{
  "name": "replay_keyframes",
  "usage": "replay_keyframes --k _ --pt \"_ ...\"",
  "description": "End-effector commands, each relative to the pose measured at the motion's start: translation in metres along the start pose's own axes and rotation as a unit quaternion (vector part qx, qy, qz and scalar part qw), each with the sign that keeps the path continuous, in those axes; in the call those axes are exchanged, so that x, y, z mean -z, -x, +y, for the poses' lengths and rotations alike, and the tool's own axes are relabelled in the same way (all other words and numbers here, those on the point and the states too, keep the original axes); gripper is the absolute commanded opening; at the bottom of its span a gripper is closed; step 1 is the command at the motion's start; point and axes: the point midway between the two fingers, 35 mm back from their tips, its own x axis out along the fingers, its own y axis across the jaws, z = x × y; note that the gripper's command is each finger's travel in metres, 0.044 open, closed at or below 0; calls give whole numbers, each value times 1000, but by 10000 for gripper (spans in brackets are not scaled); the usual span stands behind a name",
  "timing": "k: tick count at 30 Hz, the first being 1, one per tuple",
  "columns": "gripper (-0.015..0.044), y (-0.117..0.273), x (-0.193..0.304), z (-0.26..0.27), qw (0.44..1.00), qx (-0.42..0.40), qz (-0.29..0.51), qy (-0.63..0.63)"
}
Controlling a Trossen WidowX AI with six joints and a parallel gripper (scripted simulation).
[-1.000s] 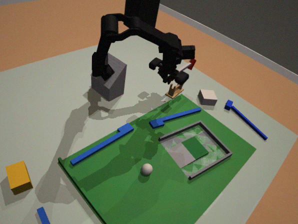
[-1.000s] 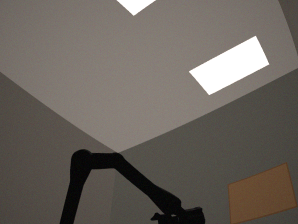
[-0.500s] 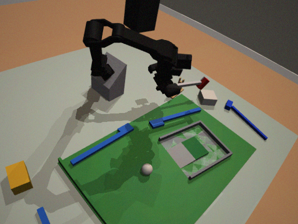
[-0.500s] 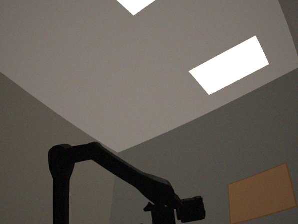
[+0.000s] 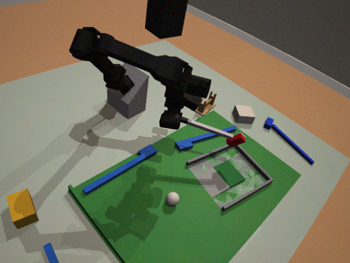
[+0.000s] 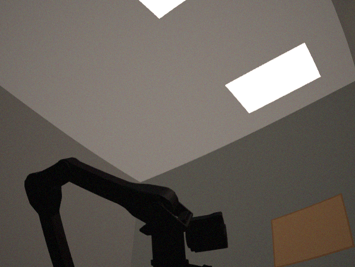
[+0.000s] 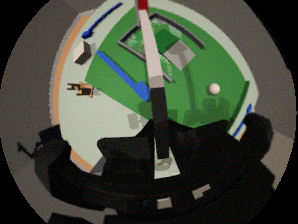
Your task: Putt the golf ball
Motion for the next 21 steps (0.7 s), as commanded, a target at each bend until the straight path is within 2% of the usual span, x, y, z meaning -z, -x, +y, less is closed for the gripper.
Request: replay_keyframes --k 1,8,16,21 --pt "0 7 15 -24 997 12 2 -75" --pt "0 18 55 -65 975 37 13 -220" --pt "0 31 108 -103 923 71 25 -378" --pt "0 33 119 -108 910 78 27 -406"
